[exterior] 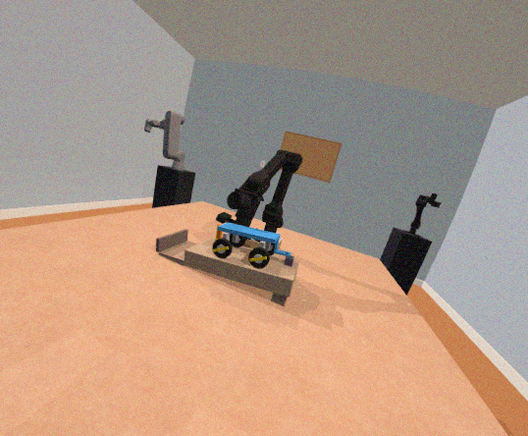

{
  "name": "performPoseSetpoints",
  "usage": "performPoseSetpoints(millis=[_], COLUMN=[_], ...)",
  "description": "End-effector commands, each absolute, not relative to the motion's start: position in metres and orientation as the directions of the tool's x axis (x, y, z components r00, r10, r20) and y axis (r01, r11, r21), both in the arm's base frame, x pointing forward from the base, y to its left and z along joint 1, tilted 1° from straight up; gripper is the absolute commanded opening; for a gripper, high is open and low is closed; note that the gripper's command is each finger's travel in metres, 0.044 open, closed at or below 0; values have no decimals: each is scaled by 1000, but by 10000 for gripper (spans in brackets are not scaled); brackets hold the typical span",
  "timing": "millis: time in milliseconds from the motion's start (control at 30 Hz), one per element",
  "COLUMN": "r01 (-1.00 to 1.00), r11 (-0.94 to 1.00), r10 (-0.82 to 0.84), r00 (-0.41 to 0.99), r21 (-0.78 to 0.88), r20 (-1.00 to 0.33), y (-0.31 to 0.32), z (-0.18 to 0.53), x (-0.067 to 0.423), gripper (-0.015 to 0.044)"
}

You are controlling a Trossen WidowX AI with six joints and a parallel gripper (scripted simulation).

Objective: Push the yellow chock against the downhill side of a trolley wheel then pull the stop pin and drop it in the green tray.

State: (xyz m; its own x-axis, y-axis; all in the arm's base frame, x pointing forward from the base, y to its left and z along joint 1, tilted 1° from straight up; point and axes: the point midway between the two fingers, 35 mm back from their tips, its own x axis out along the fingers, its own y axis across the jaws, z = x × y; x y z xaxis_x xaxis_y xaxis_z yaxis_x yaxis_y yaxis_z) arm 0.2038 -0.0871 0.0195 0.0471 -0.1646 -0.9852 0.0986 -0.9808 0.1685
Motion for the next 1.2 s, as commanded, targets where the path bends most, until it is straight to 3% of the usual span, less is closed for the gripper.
performPoseSetpoints(millis=[0, 733, 933, 1167], r01=[96, 96, 101, 99], r11=[-981, -981, -981, -981], r10=[-167, -167, -163, -165], r00=[43, 43, 44, 43], r21=[171, 170, 167, 168], r20=[-985, -985, -986, -985], y=[-85, -82, -81, -82], z=[17, 12, 12, 20], x=[202, 199, 199, 199], gripper=[190, 190, 340, 340])
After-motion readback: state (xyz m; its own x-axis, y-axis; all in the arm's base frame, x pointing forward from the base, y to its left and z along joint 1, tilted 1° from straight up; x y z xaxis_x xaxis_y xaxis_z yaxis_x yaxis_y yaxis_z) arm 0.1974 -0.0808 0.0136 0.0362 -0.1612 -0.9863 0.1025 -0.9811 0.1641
